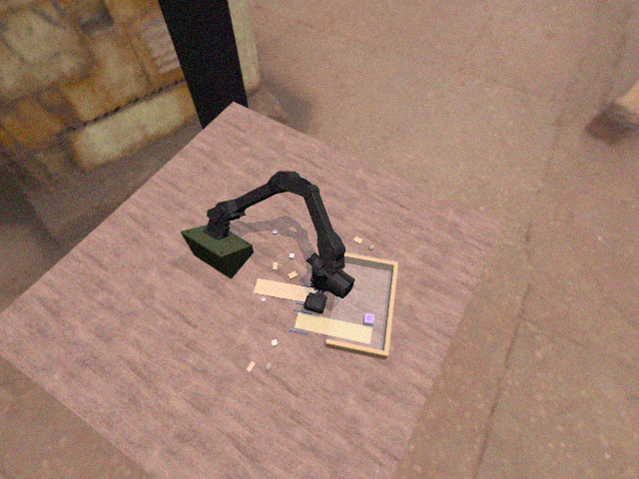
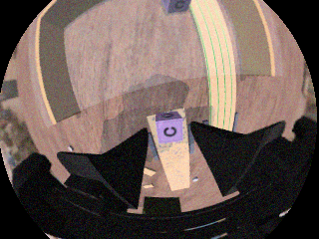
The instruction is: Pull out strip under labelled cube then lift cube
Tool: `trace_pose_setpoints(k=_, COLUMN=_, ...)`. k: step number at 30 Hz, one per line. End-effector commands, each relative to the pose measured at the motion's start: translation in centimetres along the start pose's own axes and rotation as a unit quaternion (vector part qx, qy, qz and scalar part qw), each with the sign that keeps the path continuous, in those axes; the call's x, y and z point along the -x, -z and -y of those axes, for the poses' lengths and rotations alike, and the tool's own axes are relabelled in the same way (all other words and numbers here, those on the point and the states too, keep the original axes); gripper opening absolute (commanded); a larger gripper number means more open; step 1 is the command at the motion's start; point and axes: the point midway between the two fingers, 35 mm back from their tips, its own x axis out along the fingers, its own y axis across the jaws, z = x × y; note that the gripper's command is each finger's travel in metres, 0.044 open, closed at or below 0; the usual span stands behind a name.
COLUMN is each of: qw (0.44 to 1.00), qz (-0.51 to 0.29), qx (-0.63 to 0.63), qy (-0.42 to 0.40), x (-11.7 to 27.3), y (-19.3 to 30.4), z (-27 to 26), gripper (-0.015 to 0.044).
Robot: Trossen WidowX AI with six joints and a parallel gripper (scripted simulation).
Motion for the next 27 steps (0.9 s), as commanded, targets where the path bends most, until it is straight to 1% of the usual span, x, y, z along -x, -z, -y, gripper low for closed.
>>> trace_pose_setpoints(k=1, qw=1.0, qz=-0.003, qx=-0.007, qy=-0.003, x=-0.9, y=0.3, z=0.1, gripper=0.025)
trace_pose_setpoints(k=9, qw=1.0, qz=-0.002, qx=-0.007, qy=-0.004, x=-2.2, y=0.4, z=0.0, gripper=0.025)
trace_pose_setpoints(k=16, qw=1.0, qz=-0.002, qx=-0.007, qy=-0.004, x=-2.3, y=0.4, z=0.0, gripper=0.025)
trace_pose_setpoints(k=20, qw=1.0, qz=-0.001, qx=-0.001, qy=-0.002, x=-2.1, y=0.2, z=0.0, gripper=0.0145)
trace_pose_setpoints(k=27, qw=1.0, qz=-0.001, qx=-0.001, qy=-0.002, x=-2.1, y=0.2, z=0.0, gripper=0.0098)
